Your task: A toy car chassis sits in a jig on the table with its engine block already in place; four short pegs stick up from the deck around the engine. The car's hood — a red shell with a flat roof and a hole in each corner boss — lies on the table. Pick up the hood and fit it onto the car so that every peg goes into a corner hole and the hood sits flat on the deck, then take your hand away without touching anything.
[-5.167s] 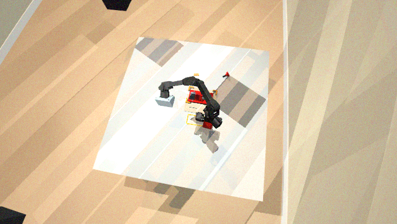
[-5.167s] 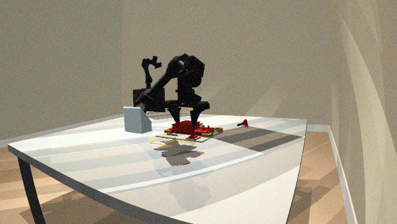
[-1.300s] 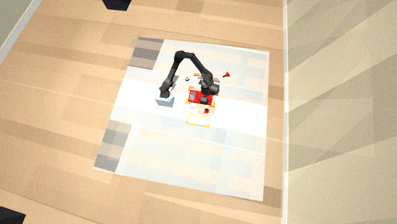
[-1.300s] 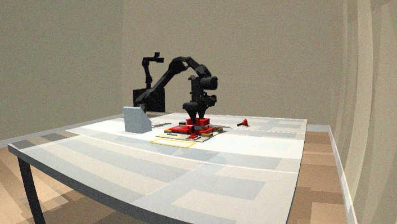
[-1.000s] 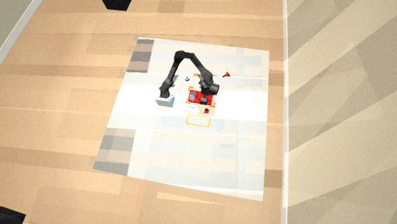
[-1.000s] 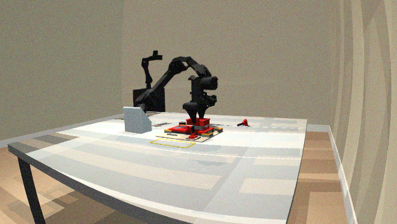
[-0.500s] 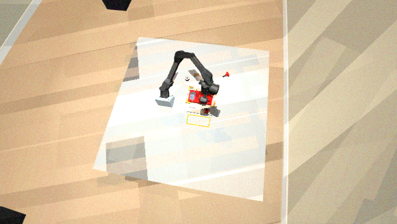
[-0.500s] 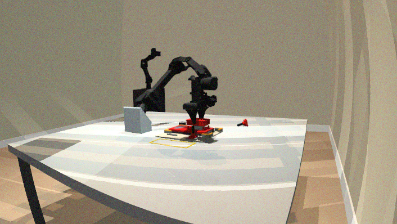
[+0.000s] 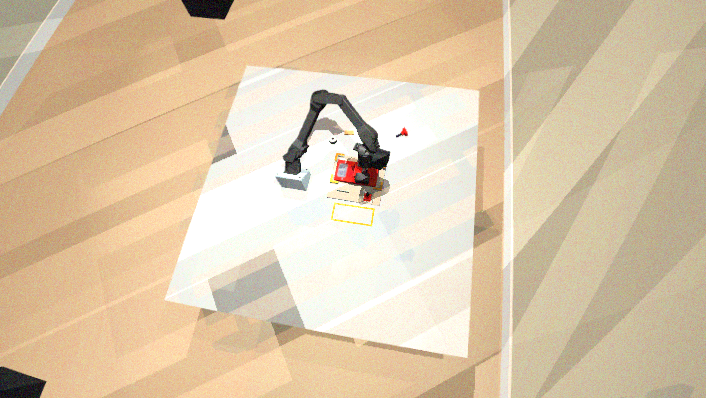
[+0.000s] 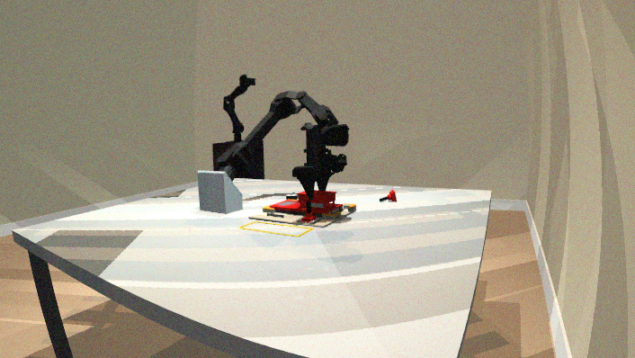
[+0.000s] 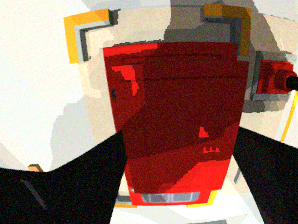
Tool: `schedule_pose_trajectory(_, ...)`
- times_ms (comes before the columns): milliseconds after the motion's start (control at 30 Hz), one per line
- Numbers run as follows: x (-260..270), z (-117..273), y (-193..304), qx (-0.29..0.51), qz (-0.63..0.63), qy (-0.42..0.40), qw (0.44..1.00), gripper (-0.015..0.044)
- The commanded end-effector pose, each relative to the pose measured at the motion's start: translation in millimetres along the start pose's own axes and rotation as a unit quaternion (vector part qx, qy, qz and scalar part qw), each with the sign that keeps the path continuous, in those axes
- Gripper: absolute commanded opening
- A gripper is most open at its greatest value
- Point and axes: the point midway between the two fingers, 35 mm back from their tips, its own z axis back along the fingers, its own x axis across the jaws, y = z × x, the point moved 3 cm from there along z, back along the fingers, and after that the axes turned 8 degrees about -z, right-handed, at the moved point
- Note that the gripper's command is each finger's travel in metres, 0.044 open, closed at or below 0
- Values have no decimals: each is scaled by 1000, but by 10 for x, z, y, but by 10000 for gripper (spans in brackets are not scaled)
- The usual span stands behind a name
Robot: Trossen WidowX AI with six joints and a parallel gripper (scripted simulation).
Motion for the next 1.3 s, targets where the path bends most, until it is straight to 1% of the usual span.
schedule_pose_trajectory(0, 4, -17, 0, 0, -3, -3, 1000, 0)
schedule_pose_trajectory(1167, 7, -120, -1, 0, 0, -2, 1000, 0)
schedule_pose_trajectory(1267, 6, -126, -1, 0, 0, -2, 1000, 79)
